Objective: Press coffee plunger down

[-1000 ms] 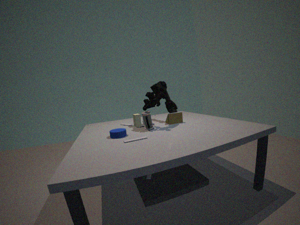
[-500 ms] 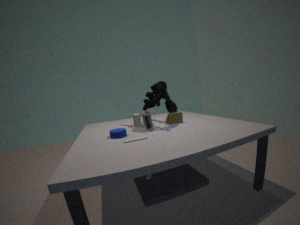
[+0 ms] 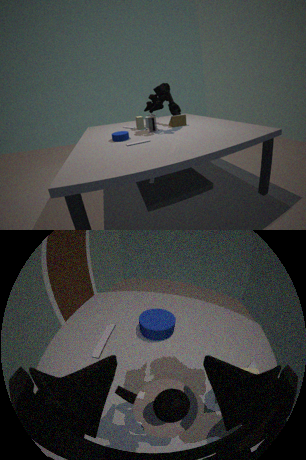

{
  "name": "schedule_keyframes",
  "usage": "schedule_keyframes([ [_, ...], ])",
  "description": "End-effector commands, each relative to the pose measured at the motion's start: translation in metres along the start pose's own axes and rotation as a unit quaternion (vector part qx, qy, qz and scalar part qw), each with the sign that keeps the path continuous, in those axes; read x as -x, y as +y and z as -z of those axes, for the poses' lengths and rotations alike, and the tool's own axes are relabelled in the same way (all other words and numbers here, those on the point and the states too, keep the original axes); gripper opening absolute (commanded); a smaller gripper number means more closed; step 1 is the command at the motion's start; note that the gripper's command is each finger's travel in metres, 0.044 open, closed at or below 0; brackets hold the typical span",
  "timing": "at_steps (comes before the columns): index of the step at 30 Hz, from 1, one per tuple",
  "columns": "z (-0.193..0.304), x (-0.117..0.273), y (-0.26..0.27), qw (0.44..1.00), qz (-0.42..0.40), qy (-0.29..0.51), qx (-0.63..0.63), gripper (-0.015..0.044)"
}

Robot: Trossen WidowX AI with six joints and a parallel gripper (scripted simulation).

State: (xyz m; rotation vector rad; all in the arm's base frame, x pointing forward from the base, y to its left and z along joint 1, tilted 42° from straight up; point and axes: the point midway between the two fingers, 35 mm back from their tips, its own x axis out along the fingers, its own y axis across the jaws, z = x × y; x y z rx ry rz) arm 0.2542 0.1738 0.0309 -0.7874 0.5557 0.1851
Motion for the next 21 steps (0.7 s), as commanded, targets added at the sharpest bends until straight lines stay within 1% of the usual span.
schedule_keyframes([
  [1, -0.004, 0.003, 0.001, 1.000, -0.002, 0.001, -0.002, 0.0440],
  [4, -0.019, 0.018, 0.003, 1.000, -0.004, 0.005, -0.001, 0.0440],
  [10, -0.051, 0.067, -0.005, 1.000, -0.003, 0.008, 0.005, 0.0440],
  [21, -0.051, 0.068, -0.005, 1.000, -0.003, 0.008, 0.005, 0.0440],
])
